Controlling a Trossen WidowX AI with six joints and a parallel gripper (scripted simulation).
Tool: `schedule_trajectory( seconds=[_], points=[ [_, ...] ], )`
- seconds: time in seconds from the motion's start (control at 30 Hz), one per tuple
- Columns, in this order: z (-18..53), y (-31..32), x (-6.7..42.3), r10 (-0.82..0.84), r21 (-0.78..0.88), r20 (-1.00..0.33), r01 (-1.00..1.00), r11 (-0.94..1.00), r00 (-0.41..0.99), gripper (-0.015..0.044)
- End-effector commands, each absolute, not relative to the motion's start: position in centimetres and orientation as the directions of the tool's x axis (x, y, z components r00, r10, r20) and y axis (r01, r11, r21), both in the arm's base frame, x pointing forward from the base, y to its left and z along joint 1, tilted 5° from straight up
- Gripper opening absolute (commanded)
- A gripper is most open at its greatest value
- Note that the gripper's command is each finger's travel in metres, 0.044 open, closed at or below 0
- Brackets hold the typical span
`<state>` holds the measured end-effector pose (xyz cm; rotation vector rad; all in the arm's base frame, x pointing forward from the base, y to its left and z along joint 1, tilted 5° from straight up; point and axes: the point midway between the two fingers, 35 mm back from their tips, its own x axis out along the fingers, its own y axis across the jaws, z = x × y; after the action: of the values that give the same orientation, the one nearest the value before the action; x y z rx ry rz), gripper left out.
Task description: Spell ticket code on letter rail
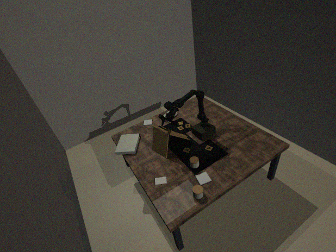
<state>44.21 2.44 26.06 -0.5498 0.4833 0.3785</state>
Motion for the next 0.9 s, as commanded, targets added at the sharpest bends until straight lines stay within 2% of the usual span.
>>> schedule_trajectory(
  seconds=[0.0,0.33,0.87],
  points=[
    [26.2,1.0,44.6,0.199,-0.405,-0.529,-0.452,0.795,0.825,0.0000],
    [27.0,-1.6,45.2,0.126,-0.487,-0.484,-0.386,0.783,0.866,0.0000],
    [25.9,-10.9,44.5,0.018,-0.505,-0.488,-0.299,0.810,0.873,0.0000]
  ],
)
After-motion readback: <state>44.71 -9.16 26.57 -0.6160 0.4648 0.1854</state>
